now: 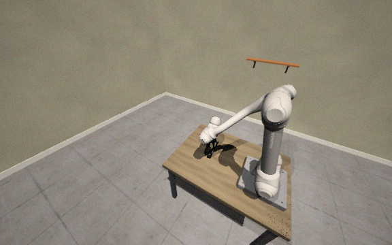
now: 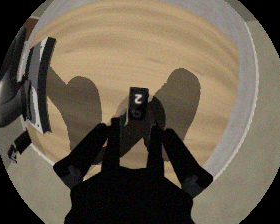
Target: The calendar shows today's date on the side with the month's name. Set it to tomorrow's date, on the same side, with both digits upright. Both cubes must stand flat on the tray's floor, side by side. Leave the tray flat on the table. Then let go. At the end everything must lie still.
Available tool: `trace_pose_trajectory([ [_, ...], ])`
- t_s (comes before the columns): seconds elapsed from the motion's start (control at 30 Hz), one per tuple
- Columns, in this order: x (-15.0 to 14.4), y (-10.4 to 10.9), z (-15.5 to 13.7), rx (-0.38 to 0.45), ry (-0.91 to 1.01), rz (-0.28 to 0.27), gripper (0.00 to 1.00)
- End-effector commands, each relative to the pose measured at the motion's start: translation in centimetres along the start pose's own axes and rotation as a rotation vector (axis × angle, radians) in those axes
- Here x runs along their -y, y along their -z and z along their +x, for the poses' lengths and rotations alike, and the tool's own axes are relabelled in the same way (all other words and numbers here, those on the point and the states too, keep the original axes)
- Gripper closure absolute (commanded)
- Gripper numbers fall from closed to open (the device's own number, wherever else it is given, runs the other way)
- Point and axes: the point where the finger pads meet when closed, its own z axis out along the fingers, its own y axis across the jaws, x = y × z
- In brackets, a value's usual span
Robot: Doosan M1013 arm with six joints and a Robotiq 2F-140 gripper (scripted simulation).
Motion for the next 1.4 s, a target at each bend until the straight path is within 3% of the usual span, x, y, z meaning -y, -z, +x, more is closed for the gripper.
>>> trace_pose_trajectory([
  [0.0, 0.0, -0.2, 0.0, 0.000, 0.000, 0.000, 0.72],
  [0.63, 0.0, -2.6, 0.0, 0.000, 0.000, 0.000, 0.72],
  [1.37, 0.0, -2.8, 0.0, 0.000, 0.000, 0.000, 0.72],
])
